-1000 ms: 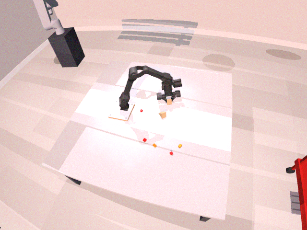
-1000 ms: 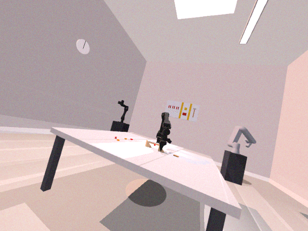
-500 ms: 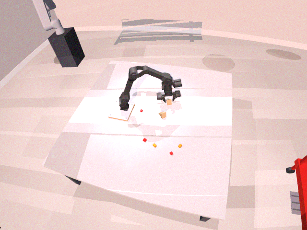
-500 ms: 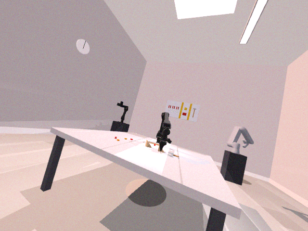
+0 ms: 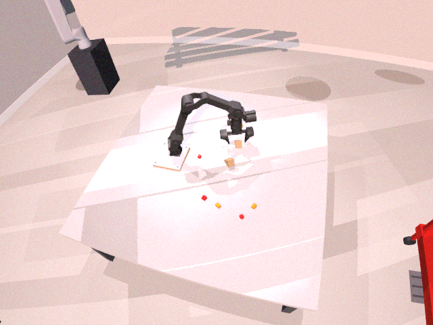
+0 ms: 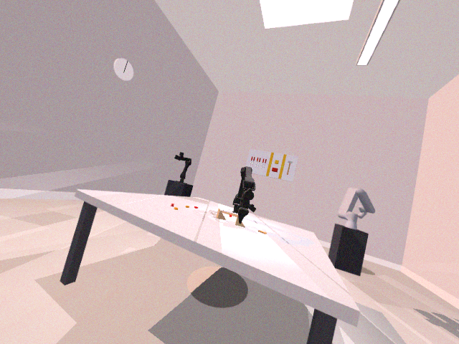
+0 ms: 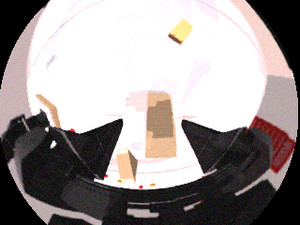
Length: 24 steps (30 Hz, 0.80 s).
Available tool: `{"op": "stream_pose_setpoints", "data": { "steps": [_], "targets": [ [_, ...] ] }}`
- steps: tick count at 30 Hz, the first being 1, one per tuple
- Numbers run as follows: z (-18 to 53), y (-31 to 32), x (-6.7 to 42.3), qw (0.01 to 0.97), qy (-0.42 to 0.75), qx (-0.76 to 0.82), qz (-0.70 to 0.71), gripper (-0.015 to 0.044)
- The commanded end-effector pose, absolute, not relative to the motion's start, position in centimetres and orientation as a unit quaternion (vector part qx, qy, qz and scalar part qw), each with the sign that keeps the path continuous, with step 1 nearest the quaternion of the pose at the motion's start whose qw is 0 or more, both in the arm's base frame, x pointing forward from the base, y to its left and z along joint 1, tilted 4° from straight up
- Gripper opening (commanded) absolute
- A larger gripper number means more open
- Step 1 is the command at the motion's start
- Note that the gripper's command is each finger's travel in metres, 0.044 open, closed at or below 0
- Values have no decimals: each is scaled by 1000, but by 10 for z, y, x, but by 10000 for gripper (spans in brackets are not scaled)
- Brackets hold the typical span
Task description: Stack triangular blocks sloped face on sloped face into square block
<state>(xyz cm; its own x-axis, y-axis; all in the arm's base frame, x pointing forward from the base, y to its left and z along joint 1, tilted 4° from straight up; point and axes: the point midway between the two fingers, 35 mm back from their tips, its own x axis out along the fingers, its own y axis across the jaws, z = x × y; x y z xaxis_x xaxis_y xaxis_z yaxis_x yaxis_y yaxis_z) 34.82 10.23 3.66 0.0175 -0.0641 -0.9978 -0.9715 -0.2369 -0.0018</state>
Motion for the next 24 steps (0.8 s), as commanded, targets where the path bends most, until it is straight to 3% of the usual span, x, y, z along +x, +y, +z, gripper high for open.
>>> {"op": "stream_pose_setpoints", "data": {
  "steps": [1, 12, 24],
  "targets": [
    [79, 107, 353, 435, 441, -581, 528, 440],
    [81, 106, 355, 439, 434, -582, 529, 440],
    [114, 52, 364, 517, 347, -449, 641, 440]
  ]
}}
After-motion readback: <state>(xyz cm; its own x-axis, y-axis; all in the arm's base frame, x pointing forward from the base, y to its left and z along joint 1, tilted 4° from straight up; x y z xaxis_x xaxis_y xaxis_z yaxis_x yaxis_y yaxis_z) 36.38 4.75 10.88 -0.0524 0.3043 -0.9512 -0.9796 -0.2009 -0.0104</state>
